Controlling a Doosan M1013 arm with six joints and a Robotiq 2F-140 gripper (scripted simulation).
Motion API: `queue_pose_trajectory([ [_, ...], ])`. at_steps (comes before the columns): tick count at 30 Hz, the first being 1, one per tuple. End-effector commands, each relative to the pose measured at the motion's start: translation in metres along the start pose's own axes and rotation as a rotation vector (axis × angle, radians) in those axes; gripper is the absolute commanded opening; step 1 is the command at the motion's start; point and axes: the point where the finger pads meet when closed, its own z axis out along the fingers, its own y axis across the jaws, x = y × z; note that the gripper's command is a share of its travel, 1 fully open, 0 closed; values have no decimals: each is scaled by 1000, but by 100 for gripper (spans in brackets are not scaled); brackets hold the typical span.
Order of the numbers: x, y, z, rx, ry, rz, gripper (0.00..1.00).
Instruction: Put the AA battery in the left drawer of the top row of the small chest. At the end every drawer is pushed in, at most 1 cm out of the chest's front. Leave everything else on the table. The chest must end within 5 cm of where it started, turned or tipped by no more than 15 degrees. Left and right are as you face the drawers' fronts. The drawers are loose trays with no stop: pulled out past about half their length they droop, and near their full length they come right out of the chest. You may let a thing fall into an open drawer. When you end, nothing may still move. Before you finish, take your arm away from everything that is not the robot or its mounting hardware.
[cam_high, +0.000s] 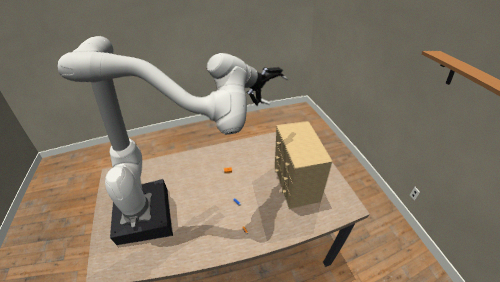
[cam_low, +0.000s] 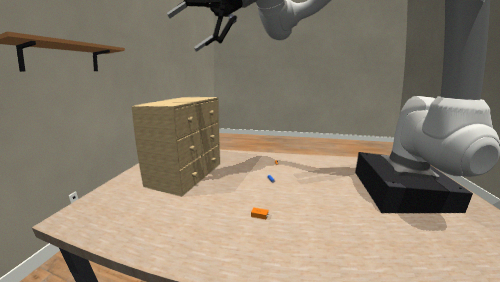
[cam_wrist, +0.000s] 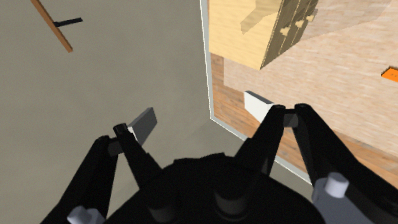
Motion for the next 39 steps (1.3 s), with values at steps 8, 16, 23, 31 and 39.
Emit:
queue_pose_trajectory([
  [8,-42,134,-7,-348,-127,-524,100],
  [16,-40,198,-33,-588,-236,-853,100],
  [23,-32,237,-60,-751,-322,-1050,100],
  [31,-22,260,-83,-930,-423,-1247,100],
  [39,-22,260,-83,-930,-423,-1247,100],
])
